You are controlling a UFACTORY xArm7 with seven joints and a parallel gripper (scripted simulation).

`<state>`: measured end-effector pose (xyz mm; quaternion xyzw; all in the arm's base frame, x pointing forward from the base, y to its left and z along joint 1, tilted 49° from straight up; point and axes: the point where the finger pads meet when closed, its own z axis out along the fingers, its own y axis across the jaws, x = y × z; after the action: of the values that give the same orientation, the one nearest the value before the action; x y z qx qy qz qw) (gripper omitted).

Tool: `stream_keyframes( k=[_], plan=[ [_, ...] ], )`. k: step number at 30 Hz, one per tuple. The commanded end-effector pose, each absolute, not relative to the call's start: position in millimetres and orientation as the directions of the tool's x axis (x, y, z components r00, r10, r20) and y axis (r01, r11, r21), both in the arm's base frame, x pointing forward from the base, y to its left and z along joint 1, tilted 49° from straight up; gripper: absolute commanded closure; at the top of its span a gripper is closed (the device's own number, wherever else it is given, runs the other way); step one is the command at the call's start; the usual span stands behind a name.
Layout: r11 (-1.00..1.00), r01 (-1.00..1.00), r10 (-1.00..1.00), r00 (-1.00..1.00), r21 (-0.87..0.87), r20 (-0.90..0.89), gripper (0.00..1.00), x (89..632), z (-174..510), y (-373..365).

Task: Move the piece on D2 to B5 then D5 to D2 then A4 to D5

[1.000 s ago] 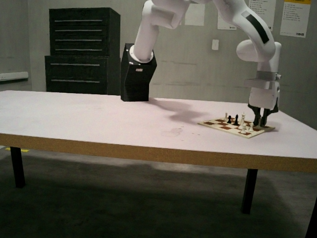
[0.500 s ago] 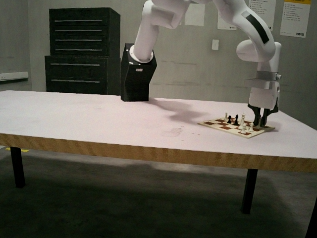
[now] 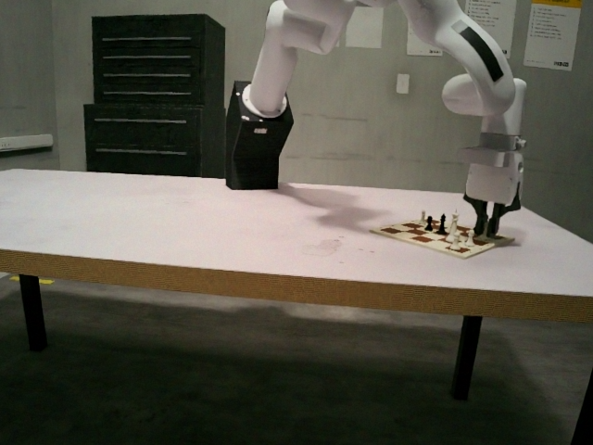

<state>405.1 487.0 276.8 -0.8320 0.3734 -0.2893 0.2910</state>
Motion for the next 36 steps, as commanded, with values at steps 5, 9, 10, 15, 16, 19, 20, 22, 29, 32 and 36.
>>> stream_keyframes(
  k=[5,9,10,15,16,19,20,22,29,32,36],
  plan=[
    [-0.552,-0.45,-0.789,0.555,-0.702,0.264,0.92,404.0,278.5,488.3],
    [-0.552,-0.45,-0.789,0.555,-0.702,0.264,0.85,404.0,278.5,488.3],
    [-0.552,-0.45,-0.789,0.555,-0.702,0.264,0.85,404.0,278.5,488.3],
    [-0.552,-0.45,-0.789,0.555,-0.702,0.264,0.69,404.0,278.5,488.3],
    [-0.552,-0.45,-0.789,0.555,-0.702,0.264,0.69,404.0,278.5,488.3],
    [-0.552,-0.45,-0.789,0.555,-0.702,0.264,0.61,404.0,278.5,488.3],
    [-0.552,-0.45,-0.789,0.555,-0.702,0.264,0.61,404.0,278.5,488.3],
    [-0.552,-0.45,-0.789,0.555,-0.702,0.264,0.61,404.0,278.5,488.3],
    [-0.552,-0.45,-0.789,0.555,-0.702,0.264,0.61,403.9,278.5,488.3],
    [-0.552,-0.45,-0.789,0.555,-0.702,0.264,0.61,402.8,279.6,487.9],
    [-0.552,-0.45,-0.789,0.555,-0.702,0.264,0.61,396.9,285.2,485.6]
  ],
)
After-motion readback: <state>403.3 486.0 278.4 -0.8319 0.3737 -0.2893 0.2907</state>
